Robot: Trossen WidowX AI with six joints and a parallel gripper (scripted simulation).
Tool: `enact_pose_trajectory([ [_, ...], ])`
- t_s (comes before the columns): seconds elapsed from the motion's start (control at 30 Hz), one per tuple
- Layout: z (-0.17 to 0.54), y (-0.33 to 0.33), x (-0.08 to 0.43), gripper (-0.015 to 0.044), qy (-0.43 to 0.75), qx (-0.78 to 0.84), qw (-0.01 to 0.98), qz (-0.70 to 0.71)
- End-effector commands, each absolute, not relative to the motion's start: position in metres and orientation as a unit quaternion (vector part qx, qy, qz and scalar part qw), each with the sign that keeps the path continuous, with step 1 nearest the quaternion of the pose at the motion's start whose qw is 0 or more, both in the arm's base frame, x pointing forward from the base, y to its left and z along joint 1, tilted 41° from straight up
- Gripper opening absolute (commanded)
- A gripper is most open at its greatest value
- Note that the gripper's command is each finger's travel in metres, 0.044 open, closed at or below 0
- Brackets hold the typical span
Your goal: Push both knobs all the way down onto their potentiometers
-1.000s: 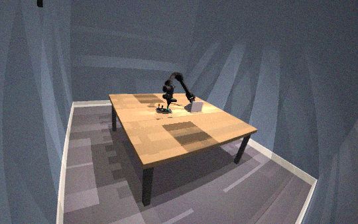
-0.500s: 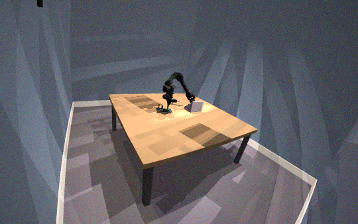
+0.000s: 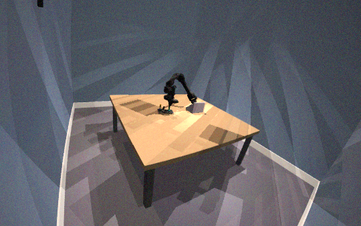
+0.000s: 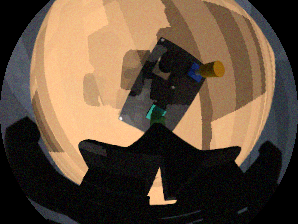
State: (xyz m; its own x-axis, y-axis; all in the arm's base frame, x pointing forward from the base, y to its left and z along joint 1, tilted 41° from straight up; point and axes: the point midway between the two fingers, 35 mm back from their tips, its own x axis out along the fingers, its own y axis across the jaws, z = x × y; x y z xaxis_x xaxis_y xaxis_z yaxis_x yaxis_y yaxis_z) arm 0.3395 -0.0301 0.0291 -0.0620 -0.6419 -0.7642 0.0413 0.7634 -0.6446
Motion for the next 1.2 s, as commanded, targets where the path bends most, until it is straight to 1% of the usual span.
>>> enact_pose_trajectory([
  [0.0,0.029,-0.032,0.341,0.0,0.681,-0.217,0.645,-0.271],
  [0.37,0.042,-0.021,0.341,0.0,0.681,-0.217,0.645,-0.271],
  [0.63,0.039,-0.025,0.341,0.021,0.681,-0.219,0.644,-0.27],
  [0.8,0.056,-0.012,0.36,0.0079,0.643,-0.212,0.688,-0.26],
  [0.9,0.057,-0.012,0.363,0.0,0.635,-0.186,0.694,-0.285],
  [1.17,0.061,-0.01,0.375,0.0,0.596,-0.09,0.705,-0.373],
])
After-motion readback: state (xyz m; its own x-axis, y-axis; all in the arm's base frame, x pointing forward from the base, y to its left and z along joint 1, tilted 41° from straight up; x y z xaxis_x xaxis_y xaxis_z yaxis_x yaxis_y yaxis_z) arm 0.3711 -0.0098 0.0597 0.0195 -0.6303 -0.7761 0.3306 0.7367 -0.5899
